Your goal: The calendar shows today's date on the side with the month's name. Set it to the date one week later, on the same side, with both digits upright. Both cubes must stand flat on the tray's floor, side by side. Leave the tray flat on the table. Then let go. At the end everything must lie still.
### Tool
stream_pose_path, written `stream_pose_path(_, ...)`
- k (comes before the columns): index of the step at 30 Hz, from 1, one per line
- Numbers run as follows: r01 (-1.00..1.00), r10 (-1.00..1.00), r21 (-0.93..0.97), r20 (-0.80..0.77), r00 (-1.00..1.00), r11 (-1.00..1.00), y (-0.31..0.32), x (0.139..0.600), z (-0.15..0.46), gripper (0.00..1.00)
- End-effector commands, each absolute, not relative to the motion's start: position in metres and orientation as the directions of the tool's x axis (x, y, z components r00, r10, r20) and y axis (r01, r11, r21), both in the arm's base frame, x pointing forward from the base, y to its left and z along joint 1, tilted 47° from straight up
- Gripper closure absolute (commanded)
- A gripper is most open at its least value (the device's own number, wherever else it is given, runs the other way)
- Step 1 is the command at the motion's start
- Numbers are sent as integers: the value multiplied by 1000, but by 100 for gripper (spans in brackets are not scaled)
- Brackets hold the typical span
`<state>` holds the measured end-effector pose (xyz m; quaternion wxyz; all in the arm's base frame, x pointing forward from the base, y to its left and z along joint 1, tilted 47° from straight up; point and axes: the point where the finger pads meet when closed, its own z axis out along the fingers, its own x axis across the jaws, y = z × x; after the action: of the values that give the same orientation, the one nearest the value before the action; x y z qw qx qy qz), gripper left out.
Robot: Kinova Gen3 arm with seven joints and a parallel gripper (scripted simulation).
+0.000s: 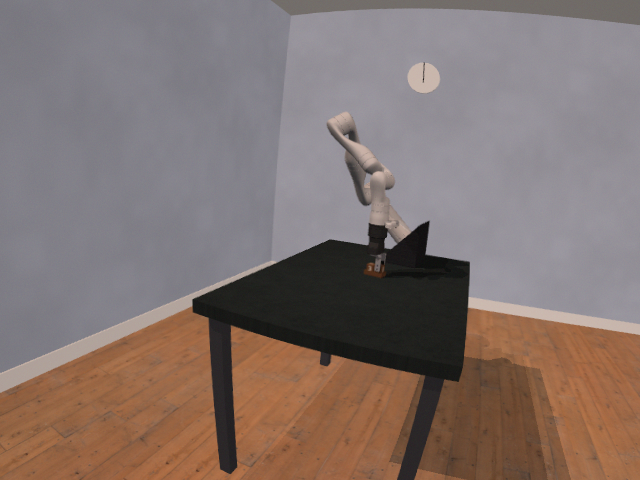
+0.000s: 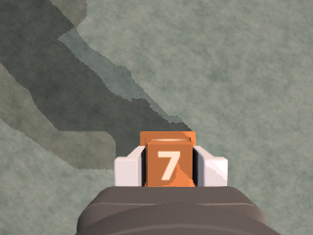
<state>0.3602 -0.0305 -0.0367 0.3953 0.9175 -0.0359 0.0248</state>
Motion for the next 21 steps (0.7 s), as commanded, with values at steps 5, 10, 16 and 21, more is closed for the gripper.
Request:
stream_pose_path(5, -85, -46, 724, 73, 996, -685, -32, 360, -38, 40)
stream_pose_path(10, -85, -46, 724, 73, 996, -685, -32, 360, -39, 40)
stream_pose_path(16, -85, -46, 724, 73, 996, -685, -32, 360, -39, 40)
stream_pose_path(21, -85, -46, 724, 73, 996, -685, -32, 360, -39, 40)
